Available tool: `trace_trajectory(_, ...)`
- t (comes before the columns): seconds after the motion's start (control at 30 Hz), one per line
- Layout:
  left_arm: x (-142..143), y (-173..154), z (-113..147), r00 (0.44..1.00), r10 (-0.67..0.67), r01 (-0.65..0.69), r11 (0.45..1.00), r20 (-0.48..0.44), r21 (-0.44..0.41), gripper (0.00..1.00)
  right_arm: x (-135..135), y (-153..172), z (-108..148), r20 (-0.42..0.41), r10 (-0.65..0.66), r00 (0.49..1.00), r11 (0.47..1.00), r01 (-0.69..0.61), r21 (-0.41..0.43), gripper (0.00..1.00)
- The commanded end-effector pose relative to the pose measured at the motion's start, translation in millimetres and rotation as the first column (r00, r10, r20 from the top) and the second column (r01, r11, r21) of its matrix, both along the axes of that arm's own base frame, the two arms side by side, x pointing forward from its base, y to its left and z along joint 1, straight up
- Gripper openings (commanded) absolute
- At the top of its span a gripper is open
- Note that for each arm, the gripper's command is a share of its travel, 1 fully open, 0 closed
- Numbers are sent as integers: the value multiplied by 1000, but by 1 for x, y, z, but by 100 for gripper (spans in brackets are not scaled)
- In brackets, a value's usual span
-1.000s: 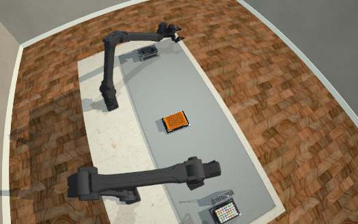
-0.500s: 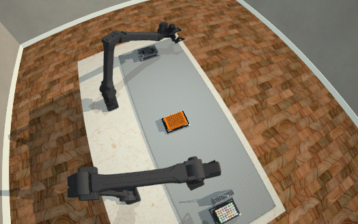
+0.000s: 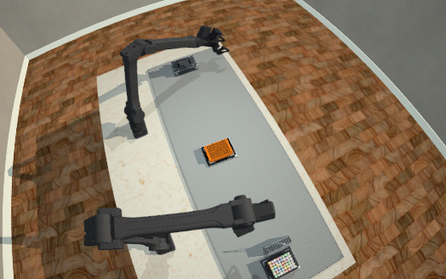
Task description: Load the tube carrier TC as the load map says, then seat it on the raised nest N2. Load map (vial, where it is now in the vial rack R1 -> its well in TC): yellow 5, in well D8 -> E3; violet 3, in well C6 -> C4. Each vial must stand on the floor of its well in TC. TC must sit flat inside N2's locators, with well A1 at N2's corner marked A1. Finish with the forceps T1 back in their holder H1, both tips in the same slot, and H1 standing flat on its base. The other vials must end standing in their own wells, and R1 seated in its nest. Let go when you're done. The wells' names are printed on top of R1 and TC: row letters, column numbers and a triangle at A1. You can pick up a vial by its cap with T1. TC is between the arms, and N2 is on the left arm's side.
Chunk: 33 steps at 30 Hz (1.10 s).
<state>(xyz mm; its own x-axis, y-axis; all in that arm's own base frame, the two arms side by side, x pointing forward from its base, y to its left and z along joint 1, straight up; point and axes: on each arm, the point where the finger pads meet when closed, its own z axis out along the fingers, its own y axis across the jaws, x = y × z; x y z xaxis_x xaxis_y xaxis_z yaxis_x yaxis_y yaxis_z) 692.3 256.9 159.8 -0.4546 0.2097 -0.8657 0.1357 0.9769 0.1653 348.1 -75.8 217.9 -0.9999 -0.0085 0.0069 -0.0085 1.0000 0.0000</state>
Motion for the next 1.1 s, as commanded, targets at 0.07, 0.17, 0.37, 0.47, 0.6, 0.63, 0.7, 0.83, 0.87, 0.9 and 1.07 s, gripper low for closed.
trace_trajectory(0.07, -12, -24, 29, 999, 8, -10, 1000, -49, -29, 100, 23, -2, 23, 66, 17, 998, 1000, -17, -12, 24)
trace_trajectory(0.17, -20, -32, 30, 996, 16, -19, 999, -87, -42, 100, 23, -2, 23, 66, 17, 998, 1000, -17, -12, 24)
trace_trajectory(0.37, -16, -36, 65, 992, 35, -40, 998, -118, -44, 100, 23, -2, 23, 66, 17, 998, 1000, -17, -12, 24)
trace_trajectory(0.47, -42, -51, 32, 976, 37, -54, 996, -215, -75, 100, 23, -2, 23, 66, 17, 998, 1000, -17, -12, 24)
trace_trajectory(0.6, -37, -54, 66, 977, 50, -64, 996, -207, -64, 100, 23, -2, 23, 66, 17, 998, 1000, -17, -12, 24)
trace_trajectory(0.63, -41, -56, 67, 974, 52, -68, 995, -220, -66, 100, 23, -2, 23, 66, 17, 998, 1000, -17, -12, 24)
trace_trajectory(0.7, -64, -68, 33, 959, 46, -72, 994, -278, -86, 100, 23, -2, 23, 66, 17, 998, 1000, -17, -12, 24)
trace_trajectory(0.83, -56, -68, 68, 961, 59, -82, 994, -270, -74, 100, 23, -2, 23, 66, 17, 998, 1000, -17, -12, 24)
trace_trajectory(0.87, -56, -68, 68, 961, 59, -82, 994, -270, -74, 100, 23, -2, 23, 66, 17, 998, 1000, -17, -12, 24)
trace_trajectory(0.9, -59, -70, 68, 957, 61, -86, 993, -283, -76, 100, 23, -2, 23, 66, 17, 998, 1000, -17, -12, 24)
trace_trajectory(1.07, -81, -83, 58, 929, 66, -104, 991, -364, -86, 100, 23, -2, 23, 66, 17, 998, 1000, -17, -12, 24)
